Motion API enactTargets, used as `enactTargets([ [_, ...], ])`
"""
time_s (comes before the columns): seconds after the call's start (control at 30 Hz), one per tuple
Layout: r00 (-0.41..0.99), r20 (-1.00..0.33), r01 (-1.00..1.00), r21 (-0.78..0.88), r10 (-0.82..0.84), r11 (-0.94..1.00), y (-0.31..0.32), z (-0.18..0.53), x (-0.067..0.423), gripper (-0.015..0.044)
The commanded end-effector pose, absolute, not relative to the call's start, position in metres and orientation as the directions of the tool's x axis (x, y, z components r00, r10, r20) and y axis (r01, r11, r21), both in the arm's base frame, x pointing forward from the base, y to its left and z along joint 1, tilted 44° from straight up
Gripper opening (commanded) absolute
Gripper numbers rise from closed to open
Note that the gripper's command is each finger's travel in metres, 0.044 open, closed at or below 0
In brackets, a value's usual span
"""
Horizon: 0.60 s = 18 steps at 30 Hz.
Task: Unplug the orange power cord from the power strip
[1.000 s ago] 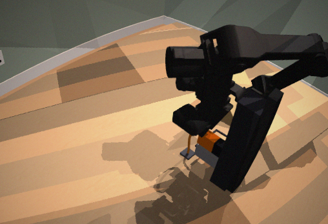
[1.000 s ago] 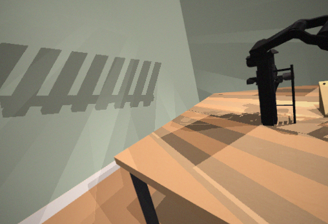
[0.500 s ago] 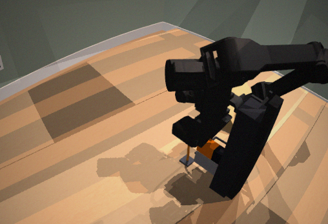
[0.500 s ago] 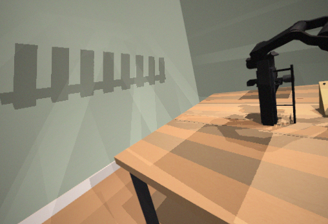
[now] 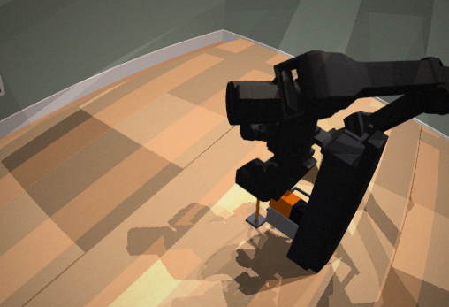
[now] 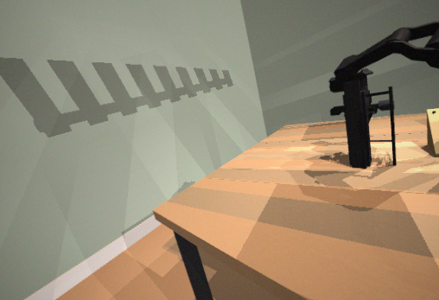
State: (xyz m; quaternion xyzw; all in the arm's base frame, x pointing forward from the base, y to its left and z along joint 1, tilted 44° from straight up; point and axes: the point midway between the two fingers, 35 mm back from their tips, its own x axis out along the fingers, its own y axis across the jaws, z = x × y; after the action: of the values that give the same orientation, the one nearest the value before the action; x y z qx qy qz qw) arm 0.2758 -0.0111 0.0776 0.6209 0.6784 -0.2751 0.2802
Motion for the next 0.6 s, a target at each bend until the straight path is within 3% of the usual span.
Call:
enactTargets([
  [0.0,-0.071,-0.722,0.997,-0.024,0.688,0.077,-0.015,0.074,0.277,0.0],
  [0.57,-0.071,-0.724,0.997,-0.024,0.686,0.077,-0.036,0.055,0.279,0.0],
])
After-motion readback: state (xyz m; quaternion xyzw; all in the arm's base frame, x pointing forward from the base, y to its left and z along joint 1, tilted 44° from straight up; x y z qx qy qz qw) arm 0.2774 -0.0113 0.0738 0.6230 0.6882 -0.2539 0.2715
